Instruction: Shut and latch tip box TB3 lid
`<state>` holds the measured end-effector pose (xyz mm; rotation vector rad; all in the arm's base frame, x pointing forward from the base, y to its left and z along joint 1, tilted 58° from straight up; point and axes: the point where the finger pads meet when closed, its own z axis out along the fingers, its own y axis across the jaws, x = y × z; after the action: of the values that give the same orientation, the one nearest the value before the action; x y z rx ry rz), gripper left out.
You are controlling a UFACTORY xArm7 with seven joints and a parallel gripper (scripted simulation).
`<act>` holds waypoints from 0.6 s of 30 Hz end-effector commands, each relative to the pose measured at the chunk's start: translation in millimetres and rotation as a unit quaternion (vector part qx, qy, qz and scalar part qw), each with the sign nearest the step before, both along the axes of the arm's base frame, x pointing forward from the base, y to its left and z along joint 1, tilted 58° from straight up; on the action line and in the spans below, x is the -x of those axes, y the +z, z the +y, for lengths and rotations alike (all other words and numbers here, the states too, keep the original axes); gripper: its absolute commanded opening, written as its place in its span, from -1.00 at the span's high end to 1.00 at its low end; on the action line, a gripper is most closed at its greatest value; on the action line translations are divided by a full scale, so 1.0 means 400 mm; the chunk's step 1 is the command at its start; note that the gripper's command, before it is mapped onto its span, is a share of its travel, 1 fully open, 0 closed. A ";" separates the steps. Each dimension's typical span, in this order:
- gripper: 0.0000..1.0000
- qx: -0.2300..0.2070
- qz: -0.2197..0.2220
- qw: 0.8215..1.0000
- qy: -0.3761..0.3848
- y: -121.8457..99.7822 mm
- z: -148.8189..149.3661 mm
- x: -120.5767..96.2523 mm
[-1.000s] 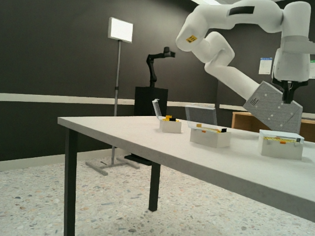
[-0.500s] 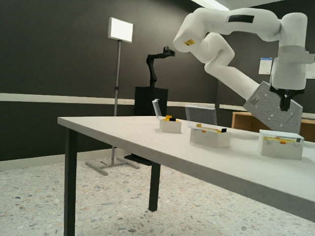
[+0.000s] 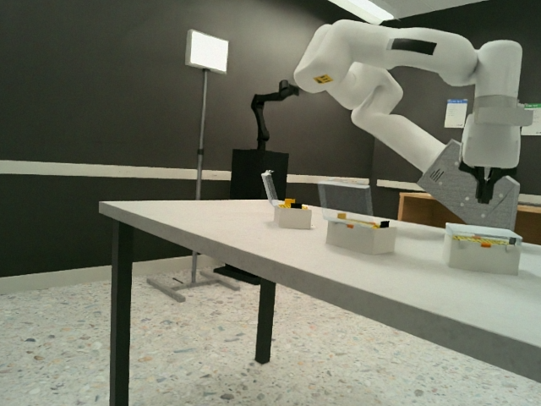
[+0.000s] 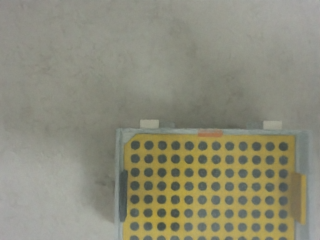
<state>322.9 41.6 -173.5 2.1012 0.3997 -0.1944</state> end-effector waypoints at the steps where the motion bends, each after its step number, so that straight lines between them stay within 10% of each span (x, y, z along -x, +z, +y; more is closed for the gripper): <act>1: 1.00 -0.002 -0.001 1.000 0.002 -0.006 -0.020 0.021; 18: 1.00 -0.002 -0.001 1.000 0.002 -0.011 -0.029 0.023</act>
<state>313.3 29.9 -176.5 2.1019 0.4002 -0.1926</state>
